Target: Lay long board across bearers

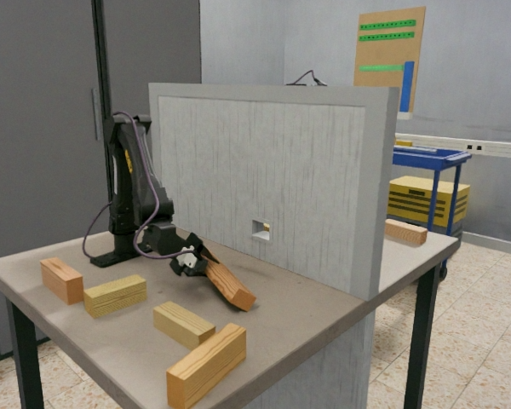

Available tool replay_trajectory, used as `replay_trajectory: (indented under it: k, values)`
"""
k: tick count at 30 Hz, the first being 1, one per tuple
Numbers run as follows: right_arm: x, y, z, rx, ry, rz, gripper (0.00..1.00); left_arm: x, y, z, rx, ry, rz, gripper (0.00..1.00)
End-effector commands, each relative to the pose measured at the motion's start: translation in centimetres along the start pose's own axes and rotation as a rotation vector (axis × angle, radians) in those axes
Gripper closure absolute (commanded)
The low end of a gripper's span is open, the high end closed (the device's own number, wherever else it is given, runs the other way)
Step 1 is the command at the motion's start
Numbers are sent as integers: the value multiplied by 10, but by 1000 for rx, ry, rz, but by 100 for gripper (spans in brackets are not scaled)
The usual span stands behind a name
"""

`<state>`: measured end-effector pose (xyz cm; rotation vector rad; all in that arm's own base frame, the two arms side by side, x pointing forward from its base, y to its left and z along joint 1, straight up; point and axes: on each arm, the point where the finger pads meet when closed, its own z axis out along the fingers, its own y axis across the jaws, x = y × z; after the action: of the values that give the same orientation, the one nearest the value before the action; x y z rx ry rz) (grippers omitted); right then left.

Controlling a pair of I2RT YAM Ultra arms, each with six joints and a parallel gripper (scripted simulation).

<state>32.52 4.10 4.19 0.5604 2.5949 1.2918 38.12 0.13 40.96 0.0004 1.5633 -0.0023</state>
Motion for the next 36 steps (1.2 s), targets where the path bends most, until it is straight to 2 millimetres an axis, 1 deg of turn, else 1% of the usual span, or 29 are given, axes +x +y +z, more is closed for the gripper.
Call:
replay_trajectory:
  k: [1, 2, 3, 4, 5, 6, 7, 10, 12, 15, 16, 19, 20, 22, 23, 24, 27, 29, 32, 33, 34, 35, 36]
  values:
    - [0, 11, -2, -106, 3, -25, 100, -16, 0, -7, -4, -51, -3, 0]
    - [-3, 12, -3, -112, 1, -28, 100, -16, 0, -7, -4, -51, -3, 0]
    - [-8, 19, -7, -101, -10, -44, 100, -16, 0, -7, -4, -51, -3, 0]
    - [-9, 22, -8, -96, -26, -62, 100, -16, 0, -7, -4, -51, -3, 0]
    - [-2, 21, -6, -95, -16, -59, 100, -16, 0, -7, -4, -51, -3, 0]
    - [-2, 22, -7, -95, -17, -65, 100, -16, 0, -7, -4, -51, -3, 0]
    - [5, 5, 1, -129, 13, -4, 100, -16, 0, -7, -4, -51, -3, 0]
    - [-9, 14, -6, -159, -13, -50, 100, -16, 0, -7, -4, -51, -3, 0]
    - [-7, 12, -7, -177, -6, -38, 100, -16, 0, -7, -4, -51, -3, 0]
    - [-8, 11, -8, -156, -11, -25, 100, -16, 0, -7, -4, -51, -3, 0]
    - [-3, 8, -6, -195, -1, -28, 100, -16, 0, -7, -4, -51, -3, 0]
    - [-5, 7, -8, -222, -2, -27, 100, -16, 0, -7, -4, -51, -3, 0]
    - [-10, 10, -11, -195, -13, -35, 100, -16, 0, -7, -4, -51, -3, 0]
    - [-13, 16, -16, -194, -32, -61, 100, -16, 0, -7, -4, -51, -3, 0]
    - [-9, 17, -14, -193, -25, -59, 100, -16, 0, -7, -4, -51, -3, 0]
    - [-3, 3, -6, -234, 1, -14, 100, -16, 0, -7, -4, -51, -3, 0]
    - [-2, 4, -8, -267, 0, -19, 100, -16, 0, -7, -4, -51, -3, 0]
    - [-8, 5, -10, -286, -8, -32, 100, -16, 0, -7, -4, -51, -3, 0]
    - [-9, 3, -10, -263, -10, -18, 100, -16, 0, -7, -4, -51, -3, 0]
    - [-5, 2, -9, -300, -5, -21, 100, -16, 0, -7, -4, -51, -3, 0]
    - [-10, 3, -11, -312, -13, -35, 100, -16, 0, -7, -4, -51, -3, 0]
    - [-10, 3, -11, -323, -12, -35, 100, -16, 0, -7, -4, -51, -3, 0]
    - [-10, 2, -11, -293, -11, -27, 100, -16, 0, -7, -4, -51, -3, 0]
